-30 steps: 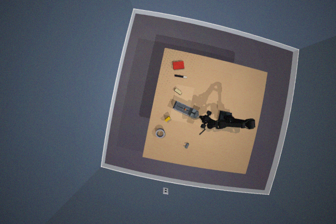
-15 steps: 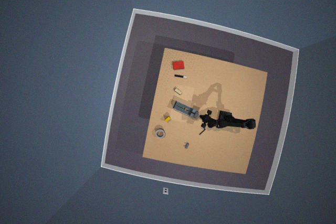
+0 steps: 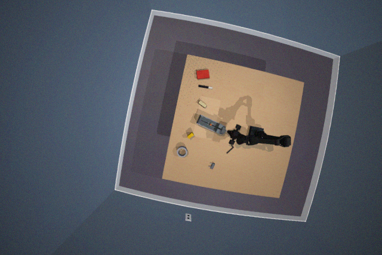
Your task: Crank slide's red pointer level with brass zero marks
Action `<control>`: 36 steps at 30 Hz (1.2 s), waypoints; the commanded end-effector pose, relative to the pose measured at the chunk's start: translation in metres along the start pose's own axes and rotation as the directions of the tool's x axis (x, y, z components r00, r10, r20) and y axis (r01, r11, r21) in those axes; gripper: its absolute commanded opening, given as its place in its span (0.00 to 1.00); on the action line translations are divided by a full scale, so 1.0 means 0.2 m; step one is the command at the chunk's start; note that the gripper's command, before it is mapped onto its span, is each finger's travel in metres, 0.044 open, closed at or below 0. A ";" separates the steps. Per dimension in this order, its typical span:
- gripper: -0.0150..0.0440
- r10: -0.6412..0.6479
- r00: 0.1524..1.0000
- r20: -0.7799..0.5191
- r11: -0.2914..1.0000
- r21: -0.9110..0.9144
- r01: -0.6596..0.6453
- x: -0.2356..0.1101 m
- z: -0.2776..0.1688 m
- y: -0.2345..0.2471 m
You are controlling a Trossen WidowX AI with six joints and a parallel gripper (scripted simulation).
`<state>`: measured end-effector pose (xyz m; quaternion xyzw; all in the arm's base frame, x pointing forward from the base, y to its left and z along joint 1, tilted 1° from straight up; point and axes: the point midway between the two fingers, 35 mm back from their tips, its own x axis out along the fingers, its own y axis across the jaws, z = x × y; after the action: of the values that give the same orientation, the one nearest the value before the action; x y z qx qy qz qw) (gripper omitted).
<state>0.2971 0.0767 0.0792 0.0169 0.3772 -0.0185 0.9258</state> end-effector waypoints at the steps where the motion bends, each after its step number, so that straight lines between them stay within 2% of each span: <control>1: 0.25 -0.026 1.000 -0.002 1.000 0.004 0.026 0.01 -0.01 -0.04; 36: 0.25 -0.027 1.000 -0.002 1.000 0.004 0.027 0.07 -0.07 -0.10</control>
<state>0.2963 0.0596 0.0639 0.0151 0.3734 -0.0277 0.9271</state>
